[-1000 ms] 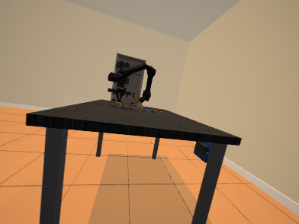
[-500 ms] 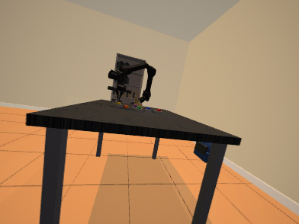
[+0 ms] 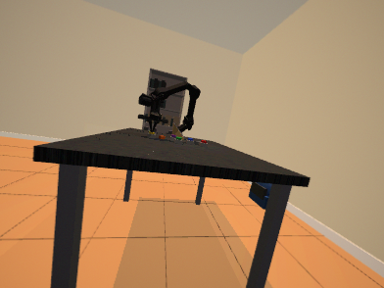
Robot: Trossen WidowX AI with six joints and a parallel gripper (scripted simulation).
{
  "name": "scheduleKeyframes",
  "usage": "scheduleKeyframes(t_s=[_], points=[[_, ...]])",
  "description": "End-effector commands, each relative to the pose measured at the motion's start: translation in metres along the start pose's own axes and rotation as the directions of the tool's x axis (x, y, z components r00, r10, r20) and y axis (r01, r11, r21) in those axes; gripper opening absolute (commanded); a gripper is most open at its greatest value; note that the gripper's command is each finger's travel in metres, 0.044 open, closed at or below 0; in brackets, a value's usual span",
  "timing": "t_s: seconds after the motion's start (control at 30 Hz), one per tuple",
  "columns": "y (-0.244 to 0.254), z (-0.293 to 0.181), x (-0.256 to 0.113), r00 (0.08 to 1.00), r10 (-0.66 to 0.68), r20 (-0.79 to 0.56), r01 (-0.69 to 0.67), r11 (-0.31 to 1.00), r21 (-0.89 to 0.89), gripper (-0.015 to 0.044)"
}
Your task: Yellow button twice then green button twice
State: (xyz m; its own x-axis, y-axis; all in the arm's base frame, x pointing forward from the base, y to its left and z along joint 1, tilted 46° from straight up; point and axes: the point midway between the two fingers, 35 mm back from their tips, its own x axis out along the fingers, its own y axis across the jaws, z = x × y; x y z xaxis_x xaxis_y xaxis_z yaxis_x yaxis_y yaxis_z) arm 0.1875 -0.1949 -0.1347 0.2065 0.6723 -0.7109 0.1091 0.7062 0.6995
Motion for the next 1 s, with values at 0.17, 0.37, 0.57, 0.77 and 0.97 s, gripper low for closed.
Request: scheduleKeyframes(t_s=[0.17,0.37,0.57,0.77,0.97], points=[[0.001,-0.001,0.005,1.0,0.007,-0.001,-0.007,1.0,0.007,0.002],[0.001,-0.001,0.005,1.0,0.007,-0.001,-0.007,1.0,0.007,0.002],[0.001,-0.001,0.005,1.0,0.007,-0.001,-0.007,1.0,0.007,0.002],[0.001,-0.001,-0.028,1.0,0.006,-0.001,-0.006,1.0,0.007,0.002],[0.0,-0.001,-0.038,1.0,0.006,-0.001,-0.006,1.0,0.008,0.002]])
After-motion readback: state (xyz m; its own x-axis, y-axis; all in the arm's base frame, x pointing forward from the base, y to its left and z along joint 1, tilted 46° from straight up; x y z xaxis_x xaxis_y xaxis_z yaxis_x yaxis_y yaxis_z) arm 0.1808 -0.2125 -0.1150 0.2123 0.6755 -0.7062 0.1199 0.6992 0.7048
